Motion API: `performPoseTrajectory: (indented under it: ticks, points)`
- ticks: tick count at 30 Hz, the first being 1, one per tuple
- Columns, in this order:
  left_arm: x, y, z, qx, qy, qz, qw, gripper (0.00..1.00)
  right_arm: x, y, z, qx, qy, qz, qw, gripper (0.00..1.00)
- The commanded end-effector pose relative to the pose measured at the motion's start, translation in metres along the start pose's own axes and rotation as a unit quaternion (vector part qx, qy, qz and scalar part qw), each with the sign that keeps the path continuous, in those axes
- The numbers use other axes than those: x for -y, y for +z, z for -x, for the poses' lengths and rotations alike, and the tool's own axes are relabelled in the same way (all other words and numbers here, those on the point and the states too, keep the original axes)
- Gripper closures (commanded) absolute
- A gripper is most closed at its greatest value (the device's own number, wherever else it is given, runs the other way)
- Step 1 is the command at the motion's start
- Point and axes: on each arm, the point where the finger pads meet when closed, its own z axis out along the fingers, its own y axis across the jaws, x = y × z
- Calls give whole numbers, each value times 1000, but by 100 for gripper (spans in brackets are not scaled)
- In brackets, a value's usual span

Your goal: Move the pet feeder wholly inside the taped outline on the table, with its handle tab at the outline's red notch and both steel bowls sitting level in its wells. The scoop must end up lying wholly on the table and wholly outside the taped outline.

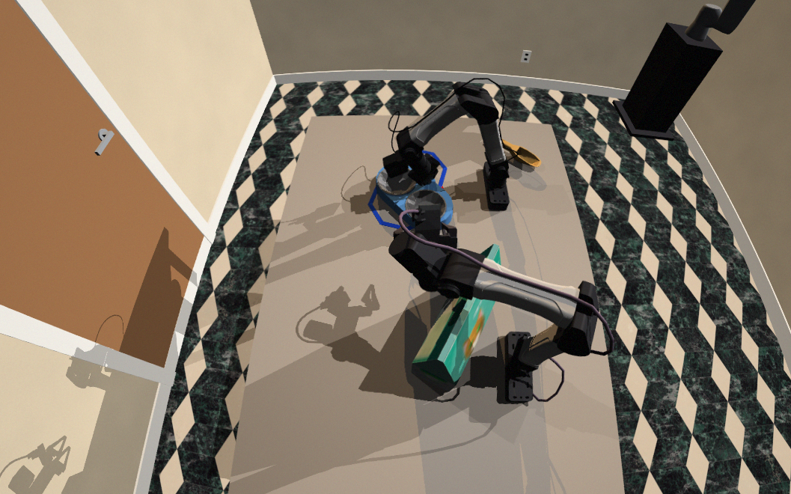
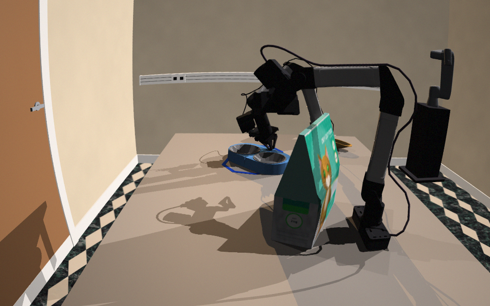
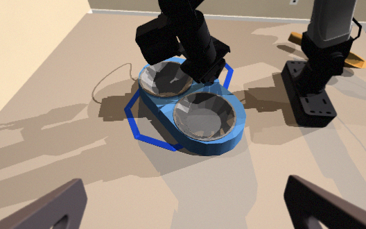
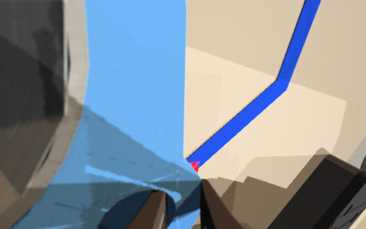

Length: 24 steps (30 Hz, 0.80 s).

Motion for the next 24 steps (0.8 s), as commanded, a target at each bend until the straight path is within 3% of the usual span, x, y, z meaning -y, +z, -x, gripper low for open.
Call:
performPoseTrajectory:
  ticks: [1, 19, 24]
  points:
    - [1, -2, 3, 4, 6, 1, 1000, 0, -1, 0, 3, -19, 55, -1, 998, 91]
    - [1, -2, 3, 4, 6, 1, 1000, 0, -4, 0, 3, -23, 70, 4, 997, 91]
    - [1, -2, 3, 4, 6, 1, 1000, 0, -1, 0, -4, -48, 114, -2, 992, 91]
